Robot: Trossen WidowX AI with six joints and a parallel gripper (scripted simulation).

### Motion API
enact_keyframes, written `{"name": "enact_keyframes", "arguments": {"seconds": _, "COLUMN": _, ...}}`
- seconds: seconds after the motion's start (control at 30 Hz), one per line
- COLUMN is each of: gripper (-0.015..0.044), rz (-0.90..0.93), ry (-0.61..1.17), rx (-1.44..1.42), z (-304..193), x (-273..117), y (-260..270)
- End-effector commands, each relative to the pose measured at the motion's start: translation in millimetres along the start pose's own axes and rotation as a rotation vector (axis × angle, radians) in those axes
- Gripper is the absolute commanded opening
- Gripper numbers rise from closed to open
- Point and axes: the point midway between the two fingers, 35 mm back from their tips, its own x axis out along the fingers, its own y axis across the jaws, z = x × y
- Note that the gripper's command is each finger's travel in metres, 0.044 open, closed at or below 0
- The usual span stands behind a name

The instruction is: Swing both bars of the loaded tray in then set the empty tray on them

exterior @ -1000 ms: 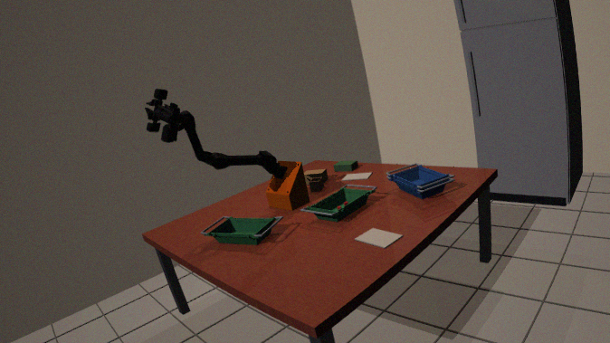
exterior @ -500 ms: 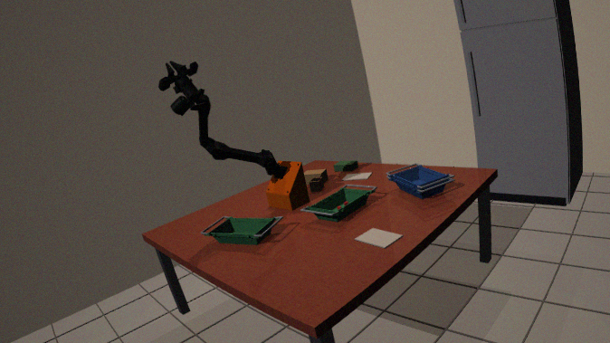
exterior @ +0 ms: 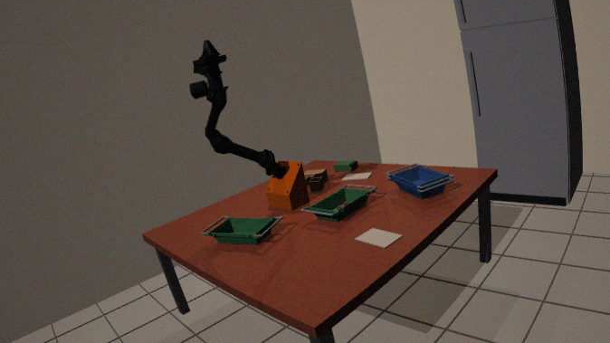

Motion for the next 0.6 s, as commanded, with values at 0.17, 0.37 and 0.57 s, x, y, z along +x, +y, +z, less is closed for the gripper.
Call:
{"name": "enact_keyframes", "arguments": {"seconds": 0.17, "gripper": 0.0082, "rz": -0.198, "ry": 0.339, "rx": 0.45, "z": -120, "x": -25, "y": -19}}
{"name": "enact_keyframes", "arguments": {"seconds": 0.37, "gripper": 0.0082, "rz": -0.468, "ry": 0.559, "rx": 0.764, "z": -206, "x": -71, "y": -33}}
{"name": "enact_keyframes", "arguments": {"seconds": 0.57, "gripper": 0.0082, "rz": -0.793, "ry": 0.703, "rx": 1.007, "z": -273, "x": -132, "y": -43}}
